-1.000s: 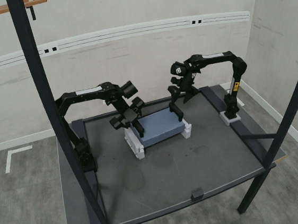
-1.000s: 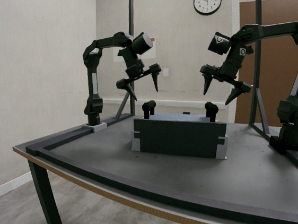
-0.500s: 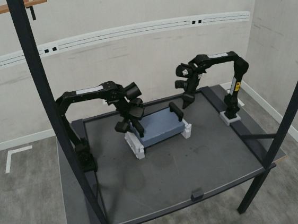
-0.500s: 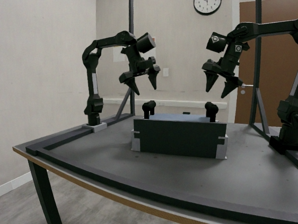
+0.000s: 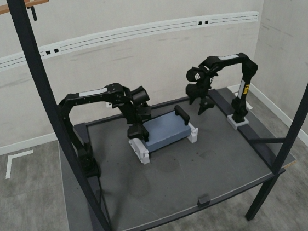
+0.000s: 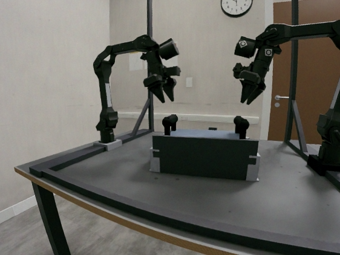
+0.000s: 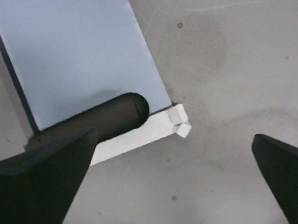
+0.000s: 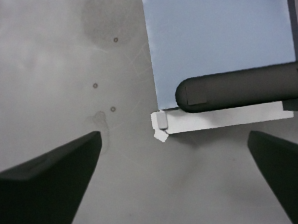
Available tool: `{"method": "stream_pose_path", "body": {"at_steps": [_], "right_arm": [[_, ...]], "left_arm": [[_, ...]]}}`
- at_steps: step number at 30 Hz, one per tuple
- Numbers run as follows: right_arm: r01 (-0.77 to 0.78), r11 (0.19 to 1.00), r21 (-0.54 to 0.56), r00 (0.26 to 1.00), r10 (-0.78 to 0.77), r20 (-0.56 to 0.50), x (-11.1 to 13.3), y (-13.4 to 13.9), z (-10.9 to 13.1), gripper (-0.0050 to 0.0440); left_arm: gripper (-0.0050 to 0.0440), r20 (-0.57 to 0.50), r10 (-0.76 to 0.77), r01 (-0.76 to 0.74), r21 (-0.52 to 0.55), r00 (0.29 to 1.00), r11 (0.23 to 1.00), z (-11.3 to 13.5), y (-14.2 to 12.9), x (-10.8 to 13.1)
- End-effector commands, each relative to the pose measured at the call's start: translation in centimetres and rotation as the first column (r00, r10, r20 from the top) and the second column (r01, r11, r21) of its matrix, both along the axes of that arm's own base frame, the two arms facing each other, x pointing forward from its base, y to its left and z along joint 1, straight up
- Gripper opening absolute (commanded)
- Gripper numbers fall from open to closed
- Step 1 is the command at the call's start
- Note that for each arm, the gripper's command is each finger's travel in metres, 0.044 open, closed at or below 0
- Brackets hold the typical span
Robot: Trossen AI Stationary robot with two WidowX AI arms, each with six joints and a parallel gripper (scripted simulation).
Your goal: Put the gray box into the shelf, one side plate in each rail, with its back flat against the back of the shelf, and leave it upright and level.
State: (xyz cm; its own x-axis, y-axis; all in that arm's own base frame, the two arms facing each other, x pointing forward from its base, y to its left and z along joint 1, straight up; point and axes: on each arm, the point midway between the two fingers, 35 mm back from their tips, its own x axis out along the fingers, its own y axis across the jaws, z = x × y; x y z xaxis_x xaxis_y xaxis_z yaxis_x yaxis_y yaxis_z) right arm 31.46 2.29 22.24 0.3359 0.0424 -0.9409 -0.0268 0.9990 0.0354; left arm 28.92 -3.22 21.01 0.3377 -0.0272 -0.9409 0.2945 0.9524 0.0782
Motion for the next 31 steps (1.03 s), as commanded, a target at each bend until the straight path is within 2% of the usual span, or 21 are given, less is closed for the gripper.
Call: {"method": "stream_pose_path", "body": {"at_steps": [1,7,31], "right_arm": [[-0.056,0.998,-0.028,0.997,0.057,0.049,-0.10,0.07,1.69,0.0440],[-0.084,0.996,-0.039,0.995,0.086,0.046,-0.21,0.20,1.66,0.0440],[-0.079,0.996,-0.035,0.996,0.081,0.031,-0.17,0.18,1.14,0.0440]], "left_arm": [[0.0440,0.022,0.087,-0.086,-0.038,0.996,0.996,1.30,-0.54,0.20],[0.0440,0.015,0.186,-0.184,-0.089,0.982,0.979,1.64,-1.03,0.09],[0.0440,0.010,0.187,-0.185,-0.086,0.982,0.979,1.39,-0.90,-0.06]]}}
